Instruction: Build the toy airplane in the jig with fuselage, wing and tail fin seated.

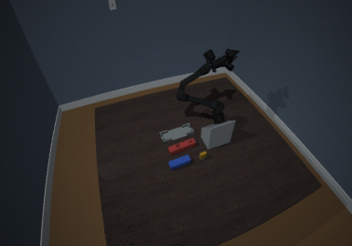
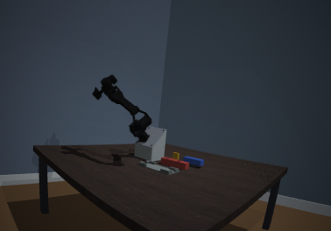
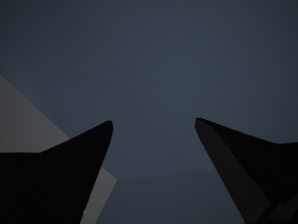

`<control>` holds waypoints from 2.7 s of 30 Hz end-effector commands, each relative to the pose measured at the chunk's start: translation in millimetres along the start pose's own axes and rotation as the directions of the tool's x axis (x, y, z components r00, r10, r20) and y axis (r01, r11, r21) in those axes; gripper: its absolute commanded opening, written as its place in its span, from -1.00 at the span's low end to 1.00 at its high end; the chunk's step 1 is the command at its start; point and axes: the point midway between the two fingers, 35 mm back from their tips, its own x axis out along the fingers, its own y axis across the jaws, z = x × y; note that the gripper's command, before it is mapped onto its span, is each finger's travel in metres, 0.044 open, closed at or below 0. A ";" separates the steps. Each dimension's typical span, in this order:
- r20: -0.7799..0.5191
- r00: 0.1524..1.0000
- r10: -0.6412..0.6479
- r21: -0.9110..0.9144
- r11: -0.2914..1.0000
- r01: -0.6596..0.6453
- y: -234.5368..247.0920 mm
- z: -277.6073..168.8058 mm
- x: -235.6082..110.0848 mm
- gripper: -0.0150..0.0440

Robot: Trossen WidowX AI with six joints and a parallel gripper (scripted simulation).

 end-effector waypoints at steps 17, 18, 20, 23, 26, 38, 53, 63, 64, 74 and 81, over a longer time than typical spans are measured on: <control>0.503 0.621 0.601 -0.631 0.747 -0.210 169.8 128.6 -5.8 1.00; 0.529 0.575 0.623 -0.655 0.731 -0.189 180.5 136.6 -12.0 1.00; 0.578 0.478 0.661 -0.693 0.707 -0.140 201.2 152.2 -26.7 1.00; 0.644 0.323 0.693 -0.723 0.690 -0.038 228.9 176.6 -56.8 1.00; 0.698 0.170 0.695 -0.712 0.699 0.068 250.2 198.7 -91.9 1.00; 0.799 -0.364 0.479 -0.419 0.877 0.235 287.8 260.4 -238.1 1.00; 0.692 -0.651 -0.312 0.458 0.887 0.062 194.9 295.9 -468.1 1.00; 0.552 -0.356 -0.754 0.828 0.544 0.133 67.3 305.2 -545.6 1.00; 0.552 -0.356 -0.754 0.828 0.544 0.133 67.3 305.2 -545.6 1.00; 0.551 -0.357 -0.755 0.829 0.543 0.132 29.2 332.7 -563.8 1.00; 0.550 -0.357 -0.755 0.830 0.542 0.131 19.0 339.8 -568.3 1.00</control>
